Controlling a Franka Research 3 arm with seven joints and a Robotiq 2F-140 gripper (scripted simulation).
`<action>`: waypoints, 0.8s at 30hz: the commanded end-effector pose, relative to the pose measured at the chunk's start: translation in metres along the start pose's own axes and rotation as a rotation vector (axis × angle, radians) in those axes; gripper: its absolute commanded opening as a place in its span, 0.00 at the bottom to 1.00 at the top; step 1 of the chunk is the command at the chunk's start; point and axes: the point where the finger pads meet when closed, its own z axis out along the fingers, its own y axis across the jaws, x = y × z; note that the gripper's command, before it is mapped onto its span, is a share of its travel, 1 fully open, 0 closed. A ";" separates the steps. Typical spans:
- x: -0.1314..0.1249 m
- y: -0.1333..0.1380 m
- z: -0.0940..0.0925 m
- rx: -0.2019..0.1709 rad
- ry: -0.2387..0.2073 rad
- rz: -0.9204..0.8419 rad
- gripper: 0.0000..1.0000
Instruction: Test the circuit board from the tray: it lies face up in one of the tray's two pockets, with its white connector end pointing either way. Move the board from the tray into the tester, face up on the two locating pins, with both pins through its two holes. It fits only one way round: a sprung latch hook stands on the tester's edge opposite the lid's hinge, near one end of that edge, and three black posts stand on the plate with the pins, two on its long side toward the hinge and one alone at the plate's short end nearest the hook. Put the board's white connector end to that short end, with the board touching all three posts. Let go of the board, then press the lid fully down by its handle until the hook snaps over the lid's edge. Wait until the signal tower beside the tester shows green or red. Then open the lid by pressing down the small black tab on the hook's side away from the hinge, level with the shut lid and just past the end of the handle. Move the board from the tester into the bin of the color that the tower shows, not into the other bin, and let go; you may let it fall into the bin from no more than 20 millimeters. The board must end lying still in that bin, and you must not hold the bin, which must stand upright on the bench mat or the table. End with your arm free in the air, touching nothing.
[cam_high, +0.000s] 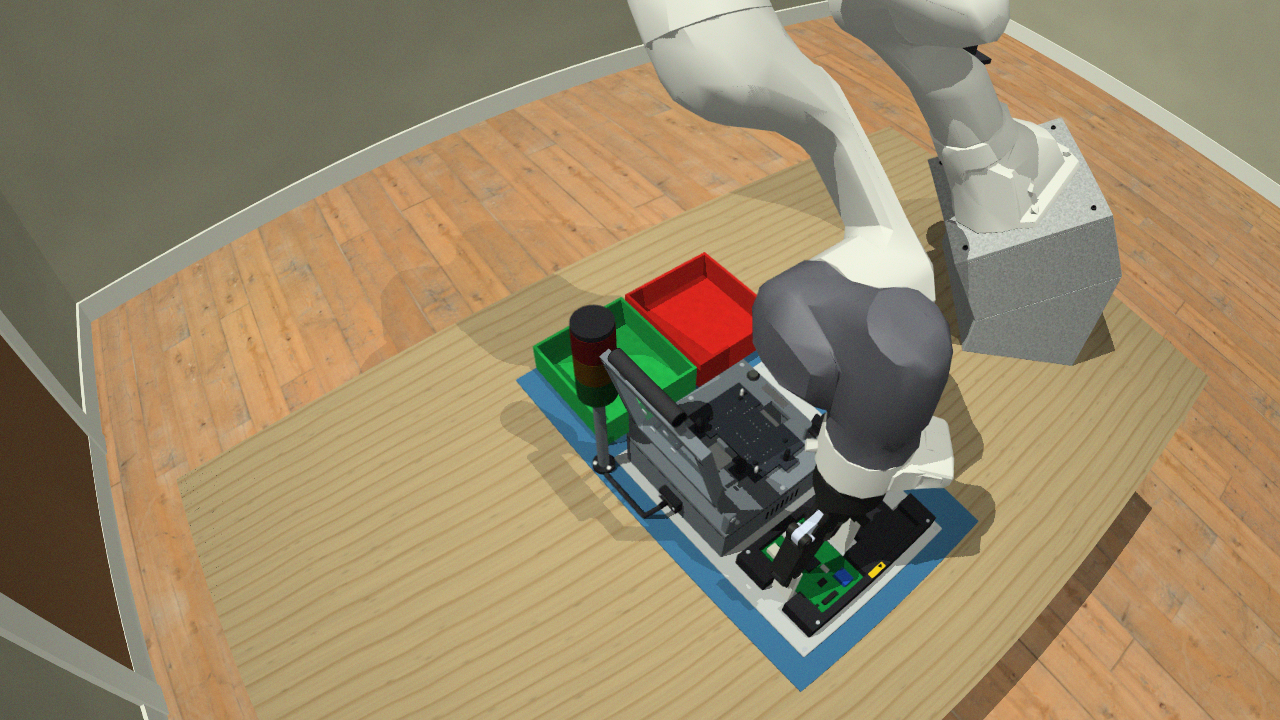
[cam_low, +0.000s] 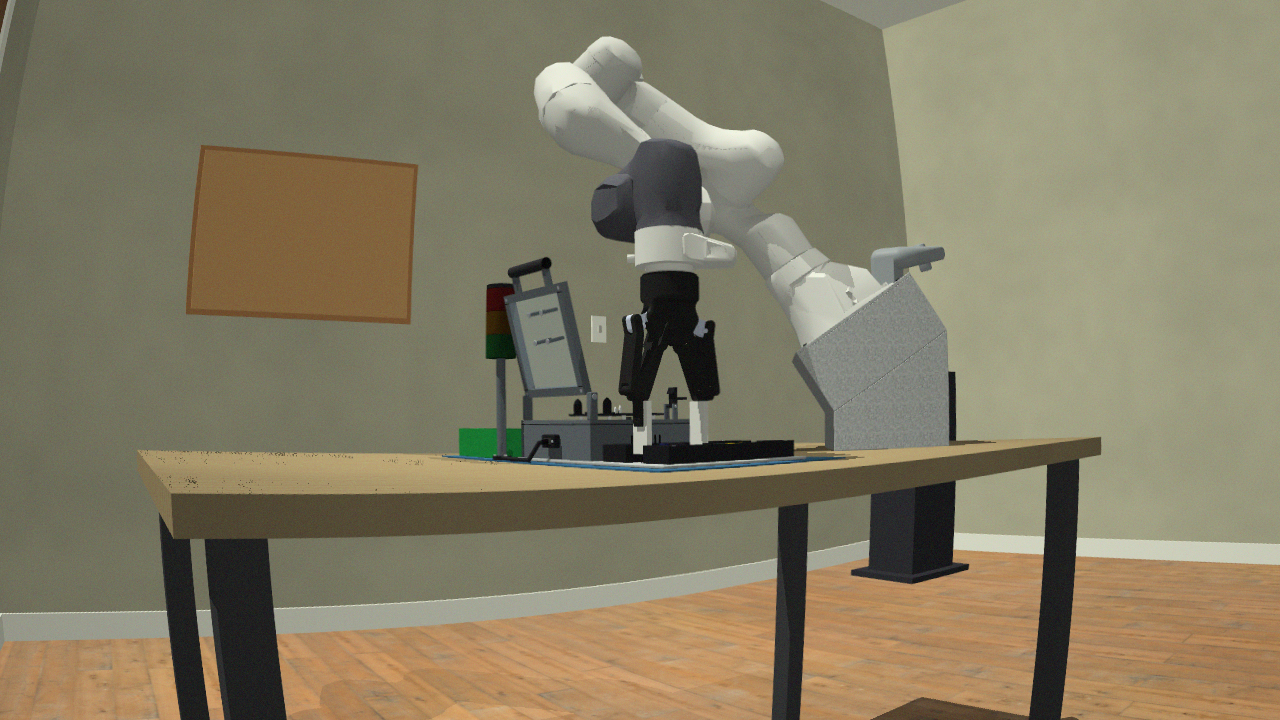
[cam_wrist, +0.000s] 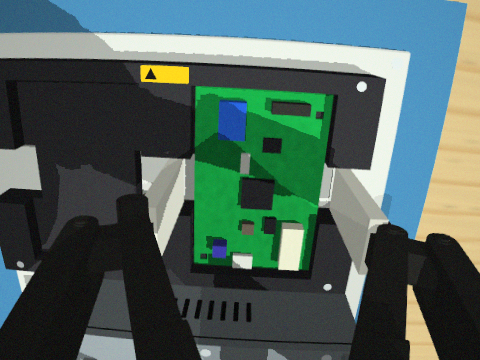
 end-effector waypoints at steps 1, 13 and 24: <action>0.000 0.000 0.001 0.000 0.002 0.006 0.58; 0.000 0.000 0.001 0.000 0.002 0.006 0.54; 0.000 0.000 0.001 0.000 0.002 0.006 0.51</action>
